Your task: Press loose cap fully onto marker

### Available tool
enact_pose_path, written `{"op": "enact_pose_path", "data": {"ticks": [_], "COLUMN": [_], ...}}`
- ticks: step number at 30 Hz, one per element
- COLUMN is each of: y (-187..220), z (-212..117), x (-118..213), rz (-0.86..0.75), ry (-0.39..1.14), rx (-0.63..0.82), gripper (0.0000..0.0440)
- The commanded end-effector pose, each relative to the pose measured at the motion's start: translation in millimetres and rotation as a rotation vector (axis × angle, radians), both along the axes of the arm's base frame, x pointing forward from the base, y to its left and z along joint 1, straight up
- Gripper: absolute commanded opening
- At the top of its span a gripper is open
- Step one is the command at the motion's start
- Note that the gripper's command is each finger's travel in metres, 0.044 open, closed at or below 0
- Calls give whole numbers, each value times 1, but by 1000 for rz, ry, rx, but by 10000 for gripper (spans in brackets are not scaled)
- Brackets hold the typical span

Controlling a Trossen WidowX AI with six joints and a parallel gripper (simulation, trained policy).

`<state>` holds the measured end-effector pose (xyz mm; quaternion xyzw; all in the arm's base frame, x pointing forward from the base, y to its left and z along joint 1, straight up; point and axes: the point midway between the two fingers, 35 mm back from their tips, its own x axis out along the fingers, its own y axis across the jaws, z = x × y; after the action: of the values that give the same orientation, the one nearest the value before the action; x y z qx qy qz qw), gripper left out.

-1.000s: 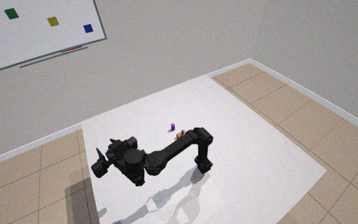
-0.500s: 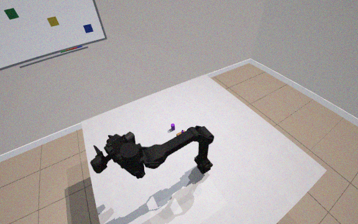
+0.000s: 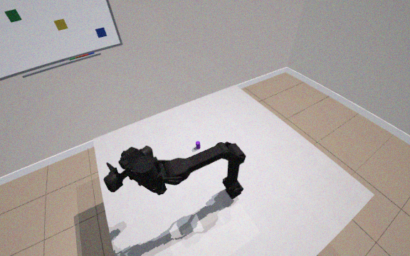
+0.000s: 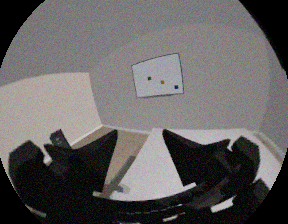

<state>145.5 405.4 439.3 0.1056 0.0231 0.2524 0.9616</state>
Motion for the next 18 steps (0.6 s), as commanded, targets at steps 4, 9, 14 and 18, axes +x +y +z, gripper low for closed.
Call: {"op": "enact_pose_path", "data": {"ticks": [4, 9, 14, 18], "y": [-5, -6, -7, -9], "z": [3, -1, -5, -9], "x": [10, 17, 24, 31], "rz": [17, 28, 38, 43], "ry": [29, 55, 83, 107], "rx": [12, 4, -3, -10], "gripper": [336, 336, 337, 338]}}
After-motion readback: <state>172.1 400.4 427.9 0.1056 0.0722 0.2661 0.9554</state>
